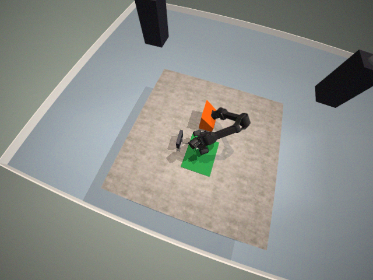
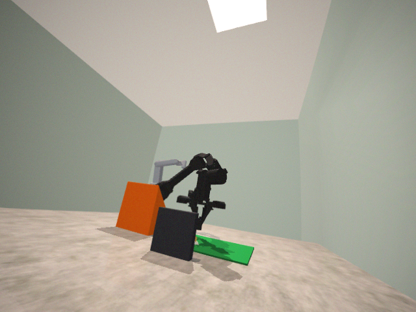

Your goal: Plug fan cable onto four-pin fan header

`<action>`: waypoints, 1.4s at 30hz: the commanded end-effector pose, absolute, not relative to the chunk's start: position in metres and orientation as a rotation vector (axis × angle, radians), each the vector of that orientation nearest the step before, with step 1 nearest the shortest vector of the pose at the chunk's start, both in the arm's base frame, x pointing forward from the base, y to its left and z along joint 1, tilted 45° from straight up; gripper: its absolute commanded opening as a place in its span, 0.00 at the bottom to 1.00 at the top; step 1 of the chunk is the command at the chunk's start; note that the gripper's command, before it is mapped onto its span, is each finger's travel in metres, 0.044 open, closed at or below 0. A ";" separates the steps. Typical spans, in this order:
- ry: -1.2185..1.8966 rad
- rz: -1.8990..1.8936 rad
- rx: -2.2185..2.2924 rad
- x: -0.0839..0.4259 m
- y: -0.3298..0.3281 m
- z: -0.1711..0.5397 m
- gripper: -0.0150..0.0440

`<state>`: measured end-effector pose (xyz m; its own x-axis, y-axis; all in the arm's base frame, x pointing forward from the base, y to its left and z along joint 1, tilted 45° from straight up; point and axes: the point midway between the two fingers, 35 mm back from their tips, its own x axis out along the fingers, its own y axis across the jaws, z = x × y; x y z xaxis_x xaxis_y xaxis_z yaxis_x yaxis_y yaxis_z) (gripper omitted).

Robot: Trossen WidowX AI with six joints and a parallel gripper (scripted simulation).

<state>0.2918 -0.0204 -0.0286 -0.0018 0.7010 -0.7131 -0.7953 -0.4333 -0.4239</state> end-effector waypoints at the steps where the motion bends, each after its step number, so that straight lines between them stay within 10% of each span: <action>1: 0.120 1.690 -1.114 0.289 -0.019 -0.028 0.25; 42: 0.132 1.687 -1.102 0.287 -0.001 -0.042 0.25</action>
<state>0.2858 -0.0015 -0.0423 -0.0095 0.7002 -0.7139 -0.8026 -0.4311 -0.4122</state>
